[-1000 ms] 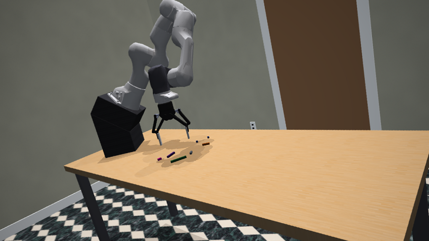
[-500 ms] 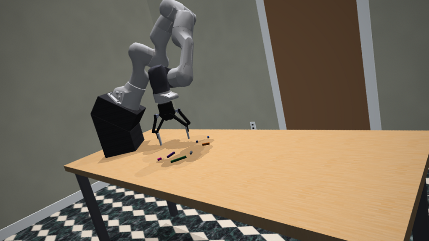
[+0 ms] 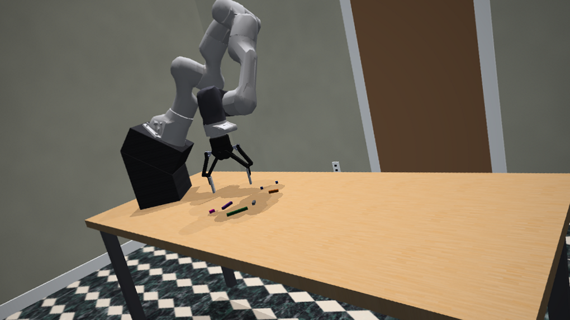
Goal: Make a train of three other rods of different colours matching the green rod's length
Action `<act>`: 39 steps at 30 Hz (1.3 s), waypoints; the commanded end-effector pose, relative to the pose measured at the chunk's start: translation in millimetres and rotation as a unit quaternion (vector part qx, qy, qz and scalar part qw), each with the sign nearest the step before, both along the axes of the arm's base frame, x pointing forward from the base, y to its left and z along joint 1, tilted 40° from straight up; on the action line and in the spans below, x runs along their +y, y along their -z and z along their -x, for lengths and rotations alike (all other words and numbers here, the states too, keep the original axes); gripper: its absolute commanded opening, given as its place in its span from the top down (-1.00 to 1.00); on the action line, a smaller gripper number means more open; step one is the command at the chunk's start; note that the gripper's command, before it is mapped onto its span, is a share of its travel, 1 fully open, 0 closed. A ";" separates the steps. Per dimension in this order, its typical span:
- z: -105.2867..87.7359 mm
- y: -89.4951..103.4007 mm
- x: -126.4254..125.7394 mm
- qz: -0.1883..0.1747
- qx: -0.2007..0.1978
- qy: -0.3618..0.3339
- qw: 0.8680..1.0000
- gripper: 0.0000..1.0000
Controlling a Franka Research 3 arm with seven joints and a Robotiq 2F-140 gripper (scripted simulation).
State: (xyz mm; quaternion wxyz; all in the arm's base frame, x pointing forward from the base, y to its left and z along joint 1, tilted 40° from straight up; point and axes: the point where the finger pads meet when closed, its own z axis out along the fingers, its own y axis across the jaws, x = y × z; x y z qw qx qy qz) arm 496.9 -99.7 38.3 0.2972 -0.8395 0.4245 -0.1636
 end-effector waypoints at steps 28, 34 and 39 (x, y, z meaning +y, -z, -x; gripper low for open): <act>1.5 4.8 -6.0 -0.115 0.078 0.166 0.976 -1.00; 1.5 5.5 -7.4 -0.140 0.095 0.202 0.965 -1.00; 1.5 6.2 -8.5 -0.160 0.108 0.231 0.954 -1.00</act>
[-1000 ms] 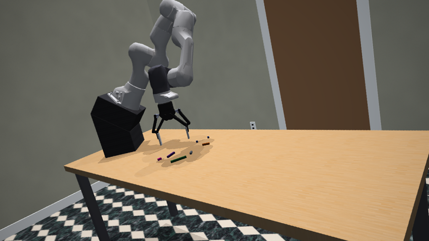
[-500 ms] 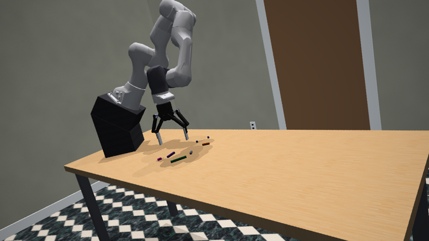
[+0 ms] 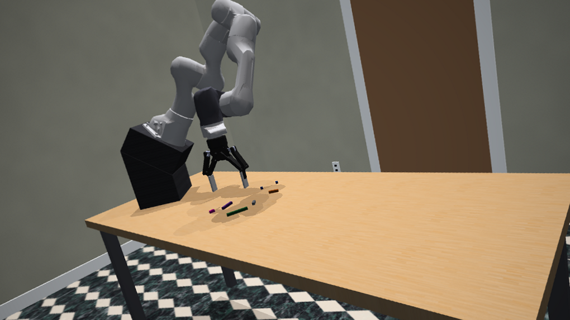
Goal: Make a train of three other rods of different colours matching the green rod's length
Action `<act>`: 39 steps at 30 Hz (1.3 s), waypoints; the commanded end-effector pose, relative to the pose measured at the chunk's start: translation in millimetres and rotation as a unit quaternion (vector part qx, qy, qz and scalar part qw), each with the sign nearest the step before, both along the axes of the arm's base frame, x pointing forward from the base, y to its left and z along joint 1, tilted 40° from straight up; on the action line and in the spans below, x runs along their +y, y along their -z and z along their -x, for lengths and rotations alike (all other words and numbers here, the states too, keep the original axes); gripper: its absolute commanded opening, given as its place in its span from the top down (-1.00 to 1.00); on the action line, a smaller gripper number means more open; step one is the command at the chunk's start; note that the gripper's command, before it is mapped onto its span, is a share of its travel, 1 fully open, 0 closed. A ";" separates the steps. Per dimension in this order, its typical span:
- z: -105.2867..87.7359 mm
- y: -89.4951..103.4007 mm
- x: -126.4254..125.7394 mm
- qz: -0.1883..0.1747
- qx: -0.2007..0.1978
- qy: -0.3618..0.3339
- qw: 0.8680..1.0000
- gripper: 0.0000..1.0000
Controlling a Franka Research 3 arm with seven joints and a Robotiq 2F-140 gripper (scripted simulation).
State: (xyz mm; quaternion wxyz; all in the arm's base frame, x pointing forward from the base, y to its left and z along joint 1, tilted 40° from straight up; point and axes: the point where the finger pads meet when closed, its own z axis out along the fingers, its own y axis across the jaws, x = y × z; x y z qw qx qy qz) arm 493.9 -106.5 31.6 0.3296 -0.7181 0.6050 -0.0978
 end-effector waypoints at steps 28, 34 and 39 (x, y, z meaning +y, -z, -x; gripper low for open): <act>-1.3 3.1 -8.2 -0.156 0.109 0.217 0.957 -1.00; -1.2 3.9 -9.7 -0.180 0.125 0.252 0.942 -1.00; -1.2 4.6 -10.8 -0.199 0.138 0.280 0.929 -1.00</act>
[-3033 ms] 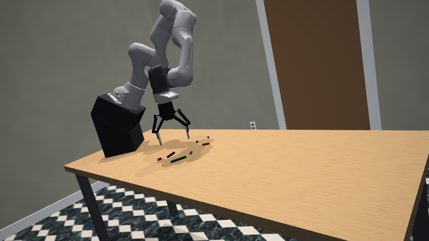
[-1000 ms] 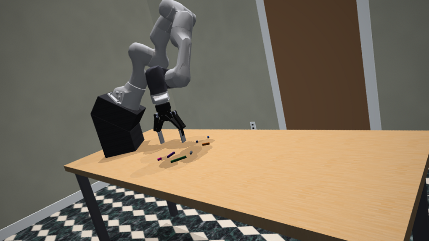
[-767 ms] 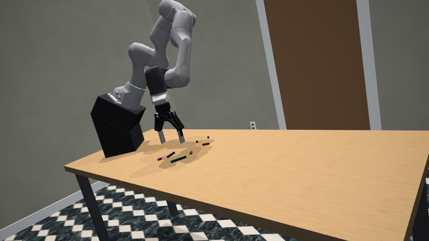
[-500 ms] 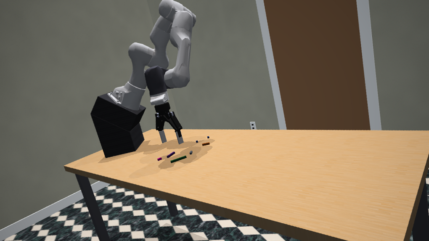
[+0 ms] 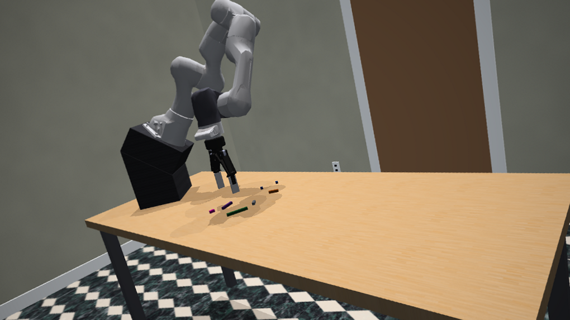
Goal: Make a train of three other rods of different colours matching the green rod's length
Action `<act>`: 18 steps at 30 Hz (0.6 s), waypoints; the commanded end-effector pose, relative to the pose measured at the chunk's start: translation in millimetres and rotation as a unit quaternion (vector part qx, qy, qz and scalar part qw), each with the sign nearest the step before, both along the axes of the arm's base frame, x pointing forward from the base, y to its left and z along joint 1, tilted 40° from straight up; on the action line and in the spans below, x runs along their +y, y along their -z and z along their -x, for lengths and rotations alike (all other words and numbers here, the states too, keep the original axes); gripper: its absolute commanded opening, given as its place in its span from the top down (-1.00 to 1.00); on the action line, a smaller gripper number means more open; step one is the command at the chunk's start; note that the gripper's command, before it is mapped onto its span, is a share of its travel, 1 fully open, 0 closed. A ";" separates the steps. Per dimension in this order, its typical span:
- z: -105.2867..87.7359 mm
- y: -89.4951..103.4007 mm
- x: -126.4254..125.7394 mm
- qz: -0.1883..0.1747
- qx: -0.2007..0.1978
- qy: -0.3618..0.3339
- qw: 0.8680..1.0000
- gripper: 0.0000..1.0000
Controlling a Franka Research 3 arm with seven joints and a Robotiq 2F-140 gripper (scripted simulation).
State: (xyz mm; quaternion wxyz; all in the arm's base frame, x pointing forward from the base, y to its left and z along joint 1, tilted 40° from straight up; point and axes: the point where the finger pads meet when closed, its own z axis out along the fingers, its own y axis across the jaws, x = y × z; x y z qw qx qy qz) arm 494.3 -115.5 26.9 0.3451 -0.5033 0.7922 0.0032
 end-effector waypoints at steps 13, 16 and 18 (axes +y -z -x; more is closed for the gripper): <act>-0.6 1.6 -5.0 -0.098 0.072 0.131 0.984 -1.00; -0.6 1.8 -5.2 -0.102 0.074 0.137 0.982 -1.00; -0.6 2.3 -6.1 -0.118 0.085 0.159 0.976 -1.00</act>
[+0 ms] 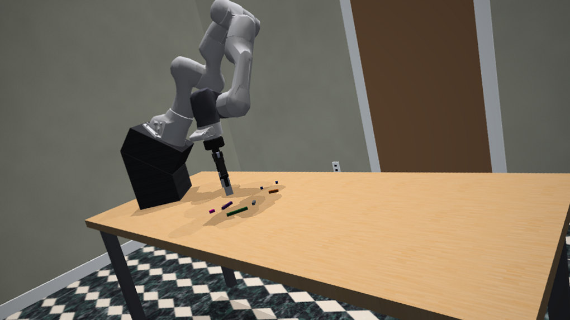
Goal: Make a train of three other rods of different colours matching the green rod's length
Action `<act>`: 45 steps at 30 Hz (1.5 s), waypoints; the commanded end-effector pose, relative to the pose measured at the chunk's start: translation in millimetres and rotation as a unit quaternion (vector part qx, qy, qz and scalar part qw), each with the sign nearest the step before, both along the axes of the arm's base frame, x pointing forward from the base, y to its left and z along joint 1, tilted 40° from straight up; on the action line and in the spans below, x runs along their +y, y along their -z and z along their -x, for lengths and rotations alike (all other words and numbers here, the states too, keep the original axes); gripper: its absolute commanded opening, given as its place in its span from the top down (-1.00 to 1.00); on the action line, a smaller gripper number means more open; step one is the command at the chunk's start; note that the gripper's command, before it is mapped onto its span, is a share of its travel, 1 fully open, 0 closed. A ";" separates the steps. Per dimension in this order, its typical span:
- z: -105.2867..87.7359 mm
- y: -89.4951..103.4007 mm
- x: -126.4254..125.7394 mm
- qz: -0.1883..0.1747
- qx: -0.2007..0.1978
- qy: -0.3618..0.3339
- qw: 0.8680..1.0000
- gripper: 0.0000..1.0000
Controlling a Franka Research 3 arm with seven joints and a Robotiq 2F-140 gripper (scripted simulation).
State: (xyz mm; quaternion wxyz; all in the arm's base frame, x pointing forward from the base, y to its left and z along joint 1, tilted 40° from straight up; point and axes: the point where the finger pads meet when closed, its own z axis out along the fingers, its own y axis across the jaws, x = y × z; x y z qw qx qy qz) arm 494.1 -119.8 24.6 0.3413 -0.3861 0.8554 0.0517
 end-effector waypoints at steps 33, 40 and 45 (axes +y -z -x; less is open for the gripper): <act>-0.1 4.4 -9.7 -0.179 0.125 0.246 0.944 -1.00; 0.1 5.4 -11.5 -0.206 0.143 0.286 0.925 -1.00; 0.3 6.1 -12.7 -0.226 0.156 0.314 0.909 -1.00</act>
